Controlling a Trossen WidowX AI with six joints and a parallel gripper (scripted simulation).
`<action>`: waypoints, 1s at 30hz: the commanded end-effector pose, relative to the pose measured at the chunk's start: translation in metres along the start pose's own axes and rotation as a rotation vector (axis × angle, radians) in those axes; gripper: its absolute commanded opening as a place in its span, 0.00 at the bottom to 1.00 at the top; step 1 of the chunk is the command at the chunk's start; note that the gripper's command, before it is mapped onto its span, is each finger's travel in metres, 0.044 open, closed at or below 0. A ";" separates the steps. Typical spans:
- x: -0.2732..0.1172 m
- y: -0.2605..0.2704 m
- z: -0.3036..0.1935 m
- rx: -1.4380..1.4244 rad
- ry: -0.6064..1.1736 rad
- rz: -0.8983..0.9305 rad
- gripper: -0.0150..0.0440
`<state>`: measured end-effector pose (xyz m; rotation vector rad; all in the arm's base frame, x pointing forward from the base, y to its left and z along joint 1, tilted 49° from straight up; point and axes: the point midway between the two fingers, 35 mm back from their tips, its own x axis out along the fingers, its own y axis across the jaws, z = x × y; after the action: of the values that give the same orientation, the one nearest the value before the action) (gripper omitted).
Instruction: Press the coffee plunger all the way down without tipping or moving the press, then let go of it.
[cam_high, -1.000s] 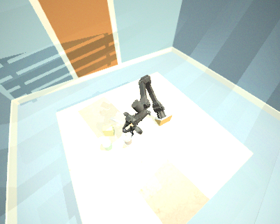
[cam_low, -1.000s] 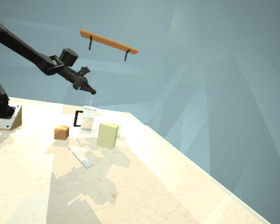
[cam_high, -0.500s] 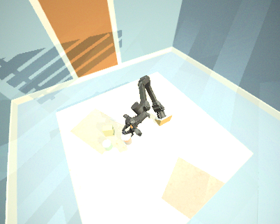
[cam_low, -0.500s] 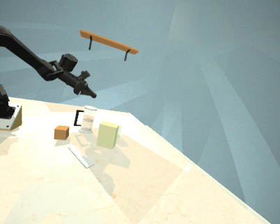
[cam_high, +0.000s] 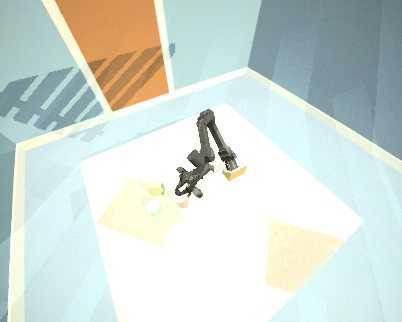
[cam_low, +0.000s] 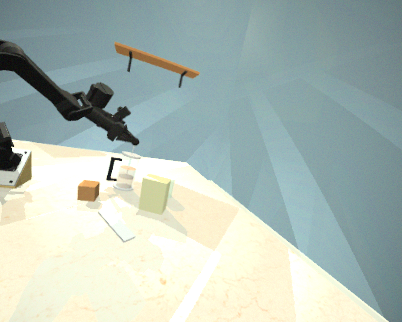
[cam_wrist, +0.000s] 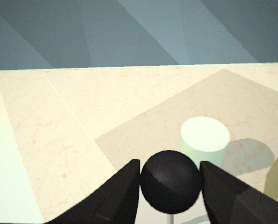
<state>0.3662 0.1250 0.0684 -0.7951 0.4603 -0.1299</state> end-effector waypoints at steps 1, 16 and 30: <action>0.009 -0.001 -0.023 -0.042 0.067 -0.014 0.45; 0.011 0.001 -0.021 -0.042 0.067 -0.014 0.45; 0.011 0.002 -0.021 -0.042 0.067 -0.014 0.45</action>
<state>0.3667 0.1175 0.0567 -0.8189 0.4939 -0.1446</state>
